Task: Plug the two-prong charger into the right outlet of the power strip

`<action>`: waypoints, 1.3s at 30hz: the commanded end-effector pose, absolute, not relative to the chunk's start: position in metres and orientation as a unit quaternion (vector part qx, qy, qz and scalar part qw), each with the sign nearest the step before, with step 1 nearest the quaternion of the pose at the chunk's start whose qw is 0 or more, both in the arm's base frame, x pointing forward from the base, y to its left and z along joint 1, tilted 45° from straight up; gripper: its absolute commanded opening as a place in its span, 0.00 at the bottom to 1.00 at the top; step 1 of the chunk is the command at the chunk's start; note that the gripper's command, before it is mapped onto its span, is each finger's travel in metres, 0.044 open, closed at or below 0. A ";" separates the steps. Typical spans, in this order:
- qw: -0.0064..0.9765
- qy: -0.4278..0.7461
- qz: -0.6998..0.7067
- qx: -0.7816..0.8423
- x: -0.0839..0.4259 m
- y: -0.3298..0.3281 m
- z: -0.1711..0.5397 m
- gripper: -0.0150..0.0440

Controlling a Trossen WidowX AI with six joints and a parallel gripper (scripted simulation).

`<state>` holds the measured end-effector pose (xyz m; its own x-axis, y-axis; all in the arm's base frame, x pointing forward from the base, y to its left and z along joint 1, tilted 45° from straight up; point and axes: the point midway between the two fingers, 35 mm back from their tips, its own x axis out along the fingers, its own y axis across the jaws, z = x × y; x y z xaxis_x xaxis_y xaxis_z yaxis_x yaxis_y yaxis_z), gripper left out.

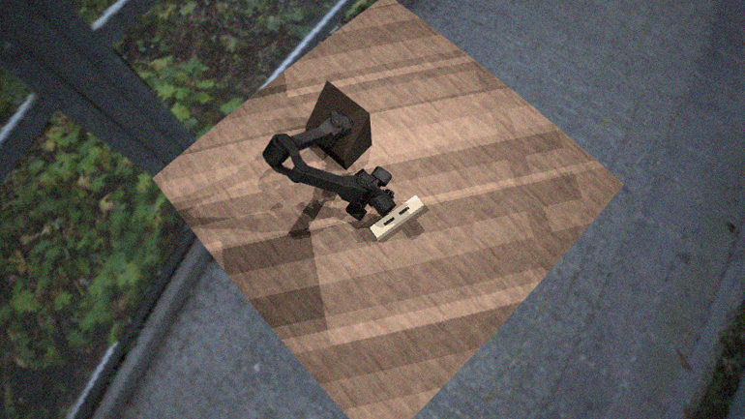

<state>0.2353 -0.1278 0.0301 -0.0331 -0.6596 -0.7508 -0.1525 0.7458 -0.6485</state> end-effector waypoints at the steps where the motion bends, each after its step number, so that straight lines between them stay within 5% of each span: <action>1: 0.610 0.699 -0.180 -0.327 0.233 -0.117 0.024 1.00; 39: 0.566 0.701 -0.128 -0.414 0.231 -0.100 -0.001 1.00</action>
<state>0.2337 -0.0954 0.0044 -0.0055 -0.7214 -0.6925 -0.4249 0.6286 -0.6515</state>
